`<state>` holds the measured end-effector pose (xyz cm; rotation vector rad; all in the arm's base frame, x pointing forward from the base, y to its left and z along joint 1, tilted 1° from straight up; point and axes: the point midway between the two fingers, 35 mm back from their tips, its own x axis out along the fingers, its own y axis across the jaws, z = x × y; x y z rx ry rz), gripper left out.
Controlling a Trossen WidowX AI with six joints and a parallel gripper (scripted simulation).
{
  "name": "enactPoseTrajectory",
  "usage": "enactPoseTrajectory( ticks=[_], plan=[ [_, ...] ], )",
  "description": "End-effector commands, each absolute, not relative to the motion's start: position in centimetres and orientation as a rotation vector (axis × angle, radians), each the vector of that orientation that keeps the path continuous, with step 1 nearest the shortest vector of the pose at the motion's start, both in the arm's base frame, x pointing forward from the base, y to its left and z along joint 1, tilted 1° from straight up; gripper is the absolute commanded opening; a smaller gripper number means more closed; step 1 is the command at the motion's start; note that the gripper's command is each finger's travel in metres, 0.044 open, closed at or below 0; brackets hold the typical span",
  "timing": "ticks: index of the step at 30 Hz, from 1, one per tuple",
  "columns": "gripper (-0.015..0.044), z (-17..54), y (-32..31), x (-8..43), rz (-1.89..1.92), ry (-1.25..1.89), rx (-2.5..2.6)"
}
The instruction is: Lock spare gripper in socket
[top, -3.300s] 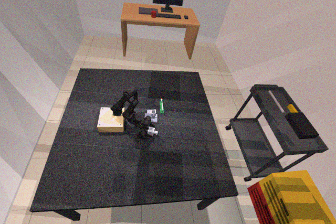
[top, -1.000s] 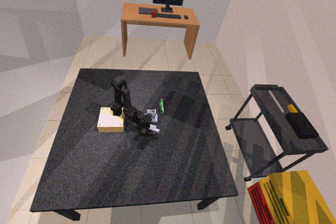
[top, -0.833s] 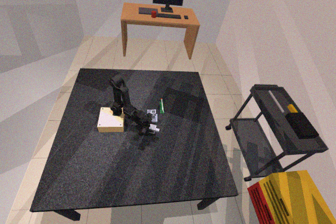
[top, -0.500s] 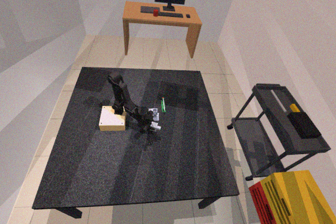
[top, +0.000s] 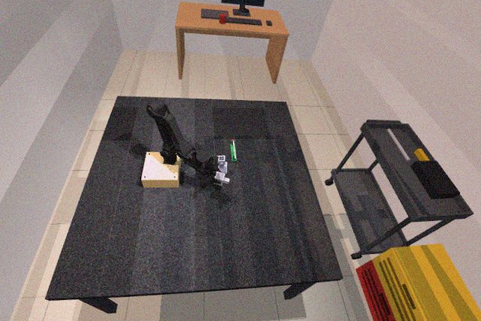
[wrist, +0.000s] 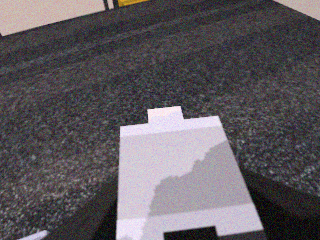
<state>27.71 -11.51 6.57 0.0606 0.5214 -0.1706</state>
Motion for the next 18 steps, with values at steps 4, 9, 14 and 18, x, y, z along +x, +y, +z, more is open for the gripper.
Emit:
enactPoseTrajectory(
  ticks=[4, 9, 14, 18],
  plan=[
    [0.0, 8.6, -11.5, 27.8, -0.168, 0.488, 0.043],
    [0.0, 9.4, -11.3, 27.5, -0.168, 0.489, 0.043],
    [0.0, 9.6, -11.2, 27.3, -0.168, 0.489, 0.043],
    [0.0, 9.6, -11.2, 27.3, -0.168, 0.489, 0.043]
  ],
)
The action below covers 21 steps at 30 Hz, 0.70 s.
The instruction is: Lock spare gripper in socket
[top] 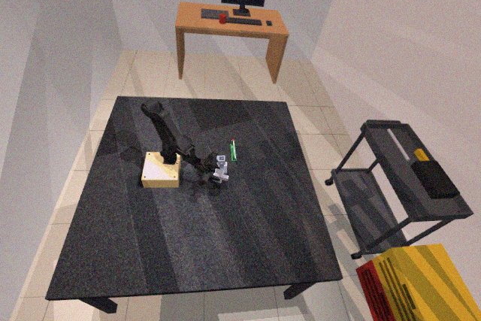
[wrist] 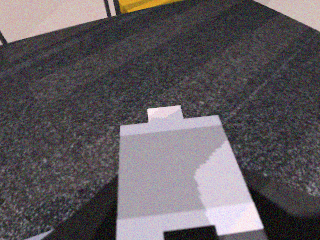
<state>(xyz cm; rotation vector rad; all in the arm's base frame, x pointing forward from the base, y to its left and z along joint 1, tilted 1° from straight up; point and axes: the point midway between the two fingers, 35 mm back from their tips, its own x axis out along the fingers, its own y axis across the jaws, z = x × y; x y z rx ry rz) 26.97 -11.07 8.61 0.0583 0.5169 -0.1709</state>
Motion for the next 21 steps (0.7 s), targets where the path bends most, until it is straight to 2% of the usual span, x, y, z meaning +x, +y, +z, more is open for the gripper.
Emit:
enactPoseTrajectory(
  ticks=[1, 21],
  plan=[
    [0.0, 9.61, -11.22, 27.35, -0.168, 0.489, 0.043],
    [0.0, 8.73, -10.83, 27.53, -0.158, 0.551, 0.074]
  ],
)
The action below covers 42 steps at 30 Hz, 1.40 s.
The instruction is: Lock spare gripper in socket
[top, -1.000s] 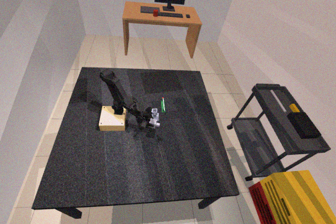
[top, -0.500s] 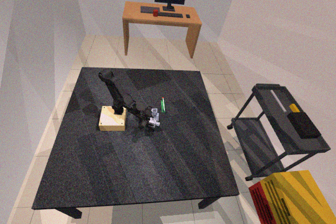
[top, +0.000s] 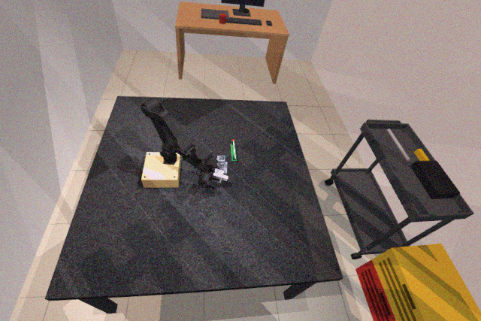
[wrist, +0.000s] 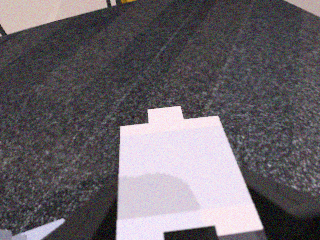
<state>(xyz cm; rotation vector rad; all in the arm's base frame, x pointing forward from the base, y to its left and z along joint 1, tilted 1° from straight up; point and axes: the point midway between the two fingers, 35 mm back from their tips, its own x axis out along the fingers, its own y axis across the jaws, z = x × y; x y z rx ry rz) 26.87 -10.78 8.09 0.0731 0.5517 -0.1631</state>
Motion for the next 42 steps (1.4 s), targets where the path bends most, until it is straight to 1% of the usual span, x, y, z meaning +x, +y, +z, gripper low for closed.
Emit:
enactPoseTrajectory(
  ticks=[1, 22, 42],
  plan=[
    [0.0, 8.7, -10.8, 27.7, -0.155, 0.563, 0.078],
    [0.0, 8.6, -8.5, 30.1, -0.086, 0.808, 0.154],
    [0.0, 8.9, -5.7, 31.3, -0.035, 1.056, 0.178]
  ],
)
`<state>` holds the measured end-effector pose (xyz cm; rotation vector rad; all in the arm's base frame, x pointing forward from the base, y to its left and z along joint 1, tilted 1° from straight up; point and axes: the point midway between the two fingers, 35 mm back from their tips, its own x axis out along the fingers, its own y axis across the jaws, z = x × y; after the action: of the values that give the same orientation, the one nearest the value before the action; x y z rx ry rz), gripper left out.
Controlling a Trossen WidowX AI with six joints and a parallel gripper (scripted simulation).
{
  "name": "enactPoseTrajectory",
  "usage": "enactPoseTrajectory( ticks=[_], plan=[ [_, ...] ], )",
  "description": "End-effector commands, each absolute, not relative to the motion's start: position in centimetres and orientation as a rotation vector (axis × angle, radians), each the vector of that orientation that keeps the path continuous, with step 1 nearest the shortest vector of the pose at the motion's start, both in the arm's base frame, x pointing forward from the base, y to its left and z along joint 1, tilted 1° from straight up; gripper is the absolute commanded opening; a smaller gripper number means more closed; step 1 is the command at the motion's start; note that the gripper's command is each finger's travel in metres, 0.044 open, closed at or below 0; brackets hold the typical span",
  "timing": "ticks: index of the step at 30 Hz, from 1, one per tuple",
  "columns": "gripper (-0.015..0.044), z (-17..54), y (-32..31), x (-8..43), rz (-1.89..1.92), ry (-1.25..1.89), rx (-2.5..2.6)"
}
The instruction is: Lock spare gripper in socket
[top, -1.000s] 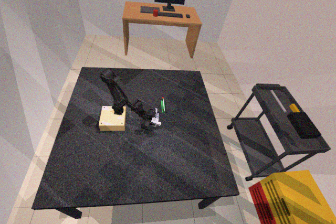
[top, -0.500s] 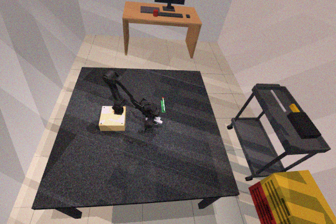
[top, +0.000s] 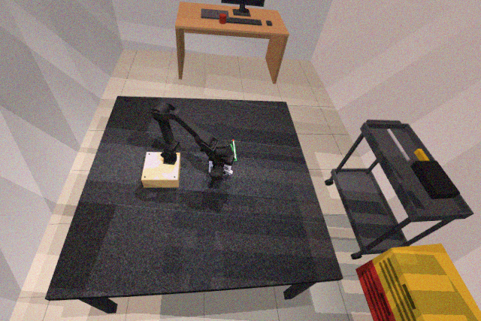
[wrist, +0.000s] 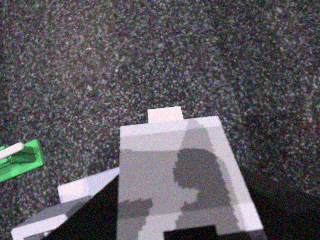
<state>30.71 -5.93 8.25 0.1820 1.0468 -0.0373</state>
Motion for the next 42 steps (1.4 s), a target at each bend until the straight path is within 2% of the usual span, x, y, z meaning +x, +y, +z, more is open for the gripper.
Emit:
enactPoseTrajectory(
  ticks=[1, 42],
  plan=[
    [0.0, 9.0, -5.5, 31.3, -0.032, 1.068, 0.178],
    [0.0, 12.0, 0.8, 30.3, 0.015, 1.58, 0.062]
  ],
)
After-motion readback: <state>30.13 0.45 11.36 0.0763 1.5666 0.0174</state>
